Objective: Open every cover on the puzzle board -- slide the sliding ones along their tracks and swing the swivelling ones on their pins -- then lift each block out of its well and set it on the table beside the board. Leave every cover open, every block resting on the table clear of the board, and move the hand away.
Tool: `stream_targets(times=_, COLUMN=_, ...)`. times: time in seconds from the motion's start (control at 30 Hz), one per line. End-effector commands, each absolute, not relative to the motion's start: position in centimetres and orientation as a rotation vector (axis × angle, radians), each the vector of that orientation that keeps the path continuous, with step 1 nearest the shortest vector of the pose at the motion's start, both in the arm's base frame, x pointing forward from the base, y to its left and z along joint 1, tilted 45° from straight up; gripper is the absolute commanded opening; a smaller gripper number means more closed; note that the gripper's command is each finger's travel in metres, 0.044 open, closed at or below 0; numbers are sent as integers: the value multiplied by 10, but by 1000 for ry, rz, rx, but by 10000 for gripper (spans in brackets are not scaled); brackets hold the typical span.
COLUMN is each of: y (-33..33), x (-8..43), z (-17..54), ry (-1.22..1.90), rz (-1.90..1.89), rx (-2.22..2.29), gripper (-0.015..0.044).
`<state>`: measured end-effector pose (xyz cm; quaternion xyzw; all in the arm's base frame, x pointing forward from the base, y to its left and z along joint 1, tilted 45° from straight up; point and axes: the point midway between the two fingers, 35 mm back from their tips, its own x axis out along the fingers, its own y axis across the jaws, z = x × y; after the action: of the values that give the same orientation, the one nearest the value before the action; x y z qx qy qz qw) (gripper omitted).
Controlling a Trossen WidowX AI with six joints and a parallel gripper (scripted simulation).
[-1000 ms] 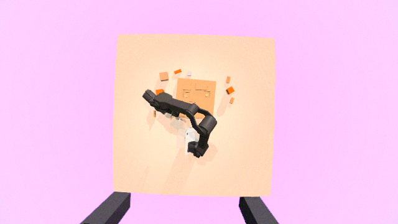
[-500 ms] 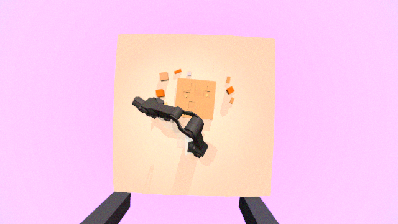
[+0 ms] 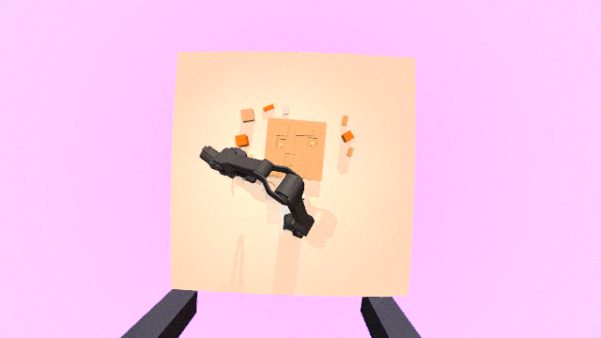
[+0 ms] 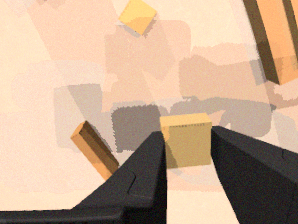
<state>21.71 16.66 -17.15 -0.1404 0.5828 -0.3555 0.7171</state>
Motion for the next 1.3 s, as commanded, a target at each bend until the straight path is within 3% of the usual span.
stream_targets(times=0.0, y=158, x=217, z=-177, ry=1290, rz=-793, rx=-323, gripper=80)
stream_targets(times=1.27, y=114, x=222, z=-222, ry=1288, rz=-795, rx=-325, gripper=80)
